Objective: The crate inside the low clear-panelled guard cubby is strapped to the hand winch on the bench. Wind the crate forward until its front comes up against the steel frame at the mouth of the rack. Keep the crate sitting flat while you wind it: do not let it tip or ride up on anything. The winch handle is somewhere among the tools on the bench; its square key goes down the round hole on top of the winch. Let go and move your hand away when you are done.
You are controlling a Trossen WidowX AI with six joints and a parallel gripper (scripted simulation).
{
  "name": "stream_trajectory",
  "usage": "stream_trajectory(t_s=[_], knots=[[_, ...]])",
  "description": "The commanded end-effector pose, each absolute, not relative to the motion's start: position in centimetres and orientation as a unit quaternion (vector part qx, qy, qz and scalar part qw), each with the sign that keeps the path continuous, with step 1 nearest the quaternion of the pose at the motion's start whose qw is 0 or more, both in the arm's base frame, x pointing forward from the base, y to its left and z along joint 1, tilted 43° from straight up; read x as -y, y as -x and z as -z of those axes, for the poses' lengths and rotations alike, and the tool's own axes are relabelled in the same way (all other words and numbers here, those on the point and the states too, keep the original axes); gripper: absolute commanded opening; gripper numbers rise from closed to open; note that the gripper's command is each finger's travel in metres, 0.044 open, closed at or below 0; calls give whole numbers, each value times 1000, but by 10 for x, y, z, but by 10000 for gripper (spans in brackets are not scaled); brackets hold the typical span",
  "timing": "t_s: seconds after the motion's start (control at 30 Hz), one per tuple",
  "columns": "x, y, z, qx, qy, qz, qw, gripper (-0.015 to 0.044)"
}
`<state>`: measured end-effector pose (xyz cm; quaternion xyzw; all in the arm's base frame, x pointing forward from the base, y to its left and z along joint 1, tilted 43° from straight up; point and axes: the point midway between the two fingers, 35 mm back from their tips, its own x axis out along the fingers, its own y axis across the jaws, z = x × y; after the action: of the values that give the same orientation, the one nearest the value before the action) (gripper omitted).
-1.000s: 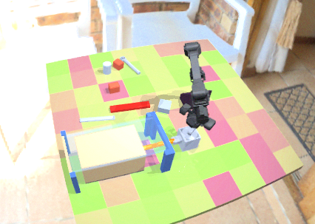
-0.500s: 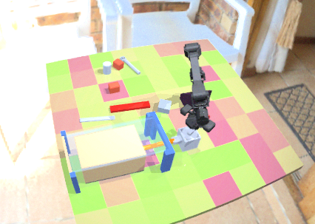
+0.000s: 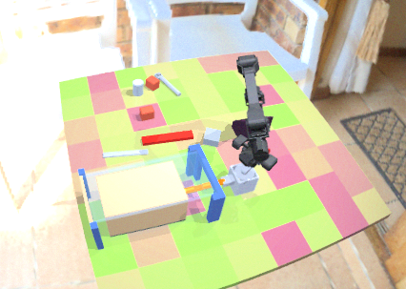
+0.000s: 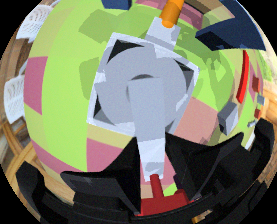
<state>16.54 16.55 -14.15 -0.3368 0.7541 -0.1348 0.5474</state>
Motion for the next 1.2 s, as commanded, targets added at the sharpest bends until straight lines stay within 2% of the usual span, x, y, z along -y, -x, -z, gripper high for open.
stream_trajectory(t_s=[0.0, 1.17], knots=[[-164, -165, 145, -751, 332, 143, 553, 0], [-161, -165, 143, -755, 354, 117, 539, 0]])
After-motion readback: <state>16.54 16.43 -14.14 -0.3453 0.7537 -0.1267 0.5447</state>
